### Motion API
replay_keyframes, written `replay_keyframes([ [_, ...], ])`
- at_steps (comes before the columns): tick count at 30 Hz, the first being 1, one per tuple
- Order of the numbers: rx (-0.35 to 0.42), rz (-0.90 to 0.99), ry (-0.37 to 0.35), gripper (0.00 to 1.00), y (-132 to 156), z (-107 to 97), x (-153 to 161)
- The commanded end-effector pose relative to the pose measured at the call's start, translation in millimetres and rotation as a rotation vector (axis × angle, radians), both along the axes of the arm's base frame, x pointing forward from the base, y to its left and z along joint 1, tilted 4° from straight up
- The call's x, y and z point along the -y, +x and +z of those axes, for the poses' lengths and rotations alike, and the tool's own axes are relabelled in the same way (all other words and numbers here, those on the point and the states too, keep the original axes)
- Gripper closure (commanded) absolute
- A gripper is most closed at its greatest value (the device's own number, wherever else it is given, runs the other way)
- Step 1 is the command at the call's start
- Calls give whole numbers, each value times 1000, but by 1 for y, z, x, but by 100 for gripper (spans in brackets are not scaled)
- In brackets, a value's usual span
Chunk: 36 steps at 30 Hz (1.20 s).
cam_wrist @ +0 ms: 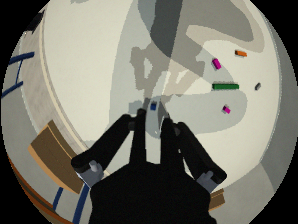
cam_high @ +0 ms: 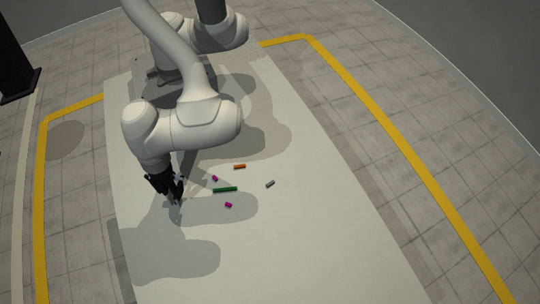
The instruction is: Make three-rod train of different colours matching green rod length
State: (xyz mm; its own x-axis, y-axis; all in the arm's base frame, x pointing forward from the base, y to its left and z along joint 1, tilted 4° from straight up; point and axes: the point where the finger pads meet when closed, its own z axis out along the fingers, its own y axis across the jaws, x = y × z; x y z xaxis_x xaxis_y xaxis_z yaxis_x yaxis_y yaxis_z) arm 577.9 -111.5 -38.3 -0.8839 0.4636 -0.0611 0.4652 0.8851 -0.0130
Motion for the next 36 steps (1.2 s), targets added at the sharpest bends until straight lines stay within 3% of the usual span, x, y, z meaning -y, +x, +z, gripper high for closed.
replay_keyframes([
  [1,0,0,0,85,0,0,0],
  [35,0,0,0,85,0,0,0],
  [36,0,0,0,97,0,0,0],
])
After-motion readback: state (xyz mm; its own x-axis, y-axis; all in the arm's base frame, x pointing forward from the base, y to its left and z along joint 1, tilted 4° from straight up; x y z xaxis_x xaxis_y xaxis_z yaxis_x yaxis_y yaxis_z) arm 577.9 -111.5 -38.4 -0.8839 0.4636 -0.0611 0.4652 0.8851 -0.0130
